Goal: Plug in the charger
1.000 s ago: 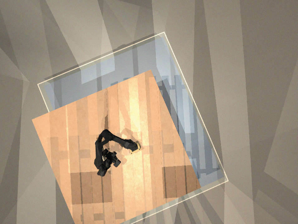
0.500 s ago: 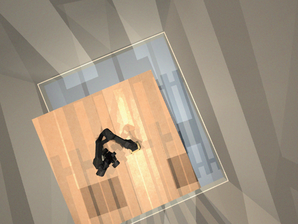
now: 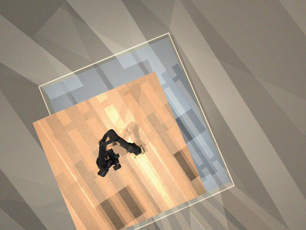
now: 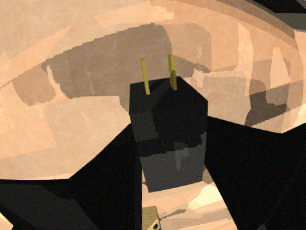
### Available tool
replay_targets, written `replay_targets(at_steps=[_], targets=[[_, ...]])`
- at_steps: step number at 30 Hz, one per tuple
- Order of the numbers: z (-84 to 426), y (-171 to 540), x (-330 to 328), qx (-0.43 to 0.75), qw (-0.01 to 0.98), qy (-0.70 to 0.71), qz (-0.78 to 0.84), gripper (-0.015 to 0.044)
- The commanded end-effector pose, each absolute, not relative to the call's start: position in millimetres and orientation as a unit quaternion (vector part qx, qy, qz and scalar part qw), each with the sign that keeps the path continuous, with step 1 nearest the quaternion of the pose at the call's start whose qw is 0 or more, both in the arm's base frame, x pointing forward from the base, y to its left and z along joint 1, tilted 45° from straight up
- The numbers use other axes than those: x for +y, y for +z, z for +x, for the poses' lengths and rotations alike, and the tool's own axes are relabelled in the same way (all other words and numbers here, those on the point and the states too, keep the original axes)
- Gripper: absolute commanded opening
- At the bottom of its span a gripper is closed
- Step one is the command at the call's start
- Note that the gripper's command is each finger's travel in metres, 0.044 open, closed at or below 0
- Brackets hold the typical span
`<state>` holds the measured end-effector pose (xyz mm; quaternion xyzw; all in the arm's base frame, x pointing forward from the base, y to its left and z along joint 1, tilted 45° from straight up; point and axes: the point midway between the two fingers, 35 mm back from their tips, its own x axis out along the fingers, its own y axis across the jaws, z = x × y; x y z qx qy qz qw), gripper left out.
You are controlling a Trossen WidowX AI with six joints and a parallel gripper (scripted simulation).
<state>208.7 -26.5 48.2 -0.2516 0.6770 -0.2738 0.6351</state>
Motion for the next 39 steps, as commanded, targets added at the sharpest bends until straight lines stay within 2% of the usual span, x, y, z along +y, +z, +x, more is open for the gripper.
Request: replay_targets(at_steps=[1,39], targets=[[206.5,47.2,-35.6,0.664,0.646,-0.303,-0.223,0.0],[245.3,54.7,-58.1,0.639,0.663,-0.351,-0.171,0.0]])
